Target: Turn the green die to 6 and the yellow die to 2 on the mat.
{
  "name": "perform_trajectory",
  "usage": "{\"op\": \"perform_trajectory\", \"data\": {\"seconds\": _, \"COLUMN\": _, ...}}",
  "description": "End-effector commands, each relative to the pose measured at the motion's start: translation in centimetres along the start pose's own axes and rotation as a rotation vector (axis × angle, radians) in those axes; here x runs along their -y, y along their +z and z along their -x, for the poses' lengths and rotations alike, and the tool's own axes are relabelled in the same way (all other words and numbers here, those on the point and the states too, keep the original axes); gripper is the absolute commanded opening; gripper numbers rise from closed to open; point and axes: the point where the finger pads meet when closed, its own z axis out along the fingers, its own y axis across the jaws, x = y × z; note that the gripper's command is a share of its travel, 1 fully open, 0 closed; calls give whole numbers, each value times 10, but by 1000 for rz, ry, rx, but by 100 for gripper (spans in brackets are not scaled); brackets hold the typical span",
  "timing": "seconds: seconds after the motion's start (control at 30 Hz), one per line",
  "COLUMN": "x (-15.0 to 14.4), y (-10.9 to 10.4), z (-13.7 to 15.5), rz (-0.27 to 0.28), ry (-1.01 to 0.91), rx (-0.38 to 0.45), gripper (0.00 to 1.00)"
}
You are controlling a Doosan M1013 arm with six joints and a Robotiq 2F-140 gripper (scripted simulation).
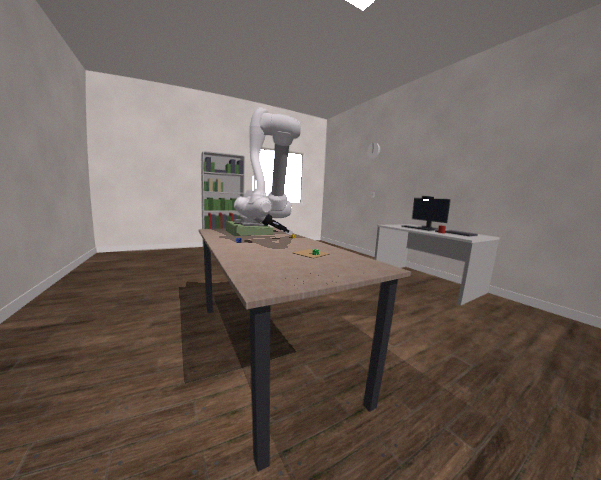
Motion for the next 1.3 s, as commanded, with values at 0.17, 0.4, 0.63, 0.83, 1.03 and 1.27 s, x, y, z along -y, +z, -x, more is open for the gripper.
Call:
{"op": "perform_trajectory", "data": {"seconds": 0.17, "x": 0, "y": -6, "z": 11, "rz": 0, "ry": 0, "rx": 0, "gripper": 32}}
{"op": "perform_trajectory", "data": {"seconds": 0.4, "x": 0, "y": -17, "z": 30, "rz": 0, "ry": 0, "rx": 0, "gripper": 32}}
{"op": "perform_trajectory", "data": {"seconds": 0.63, "x": 0, "y": -28, "z": 51, "rz": 0, "ry": 0, "rx": 0, "gripper": 32}}
{"op": "perform_trajectory", "data": {"seconds": 0.83, "x": 0, "y": -29, "z": 53, "rz": 0, "ry": 0, "rx": 0, "gripper": 32}}
{"op": "perform_trajectory", "data": {"seconds": 1.03, "x": 0, "y": -27, "z": 55, "rz": -2, "ry": -1, "rx": -43, "gripper": 32}}
{"op": "perform_trajectory", "data": {"seconds": 1.27, "x": 1, "y": -18, "z": 70, "rz": -14, "ry": -5, "rx": -276, "gripper": 32}}
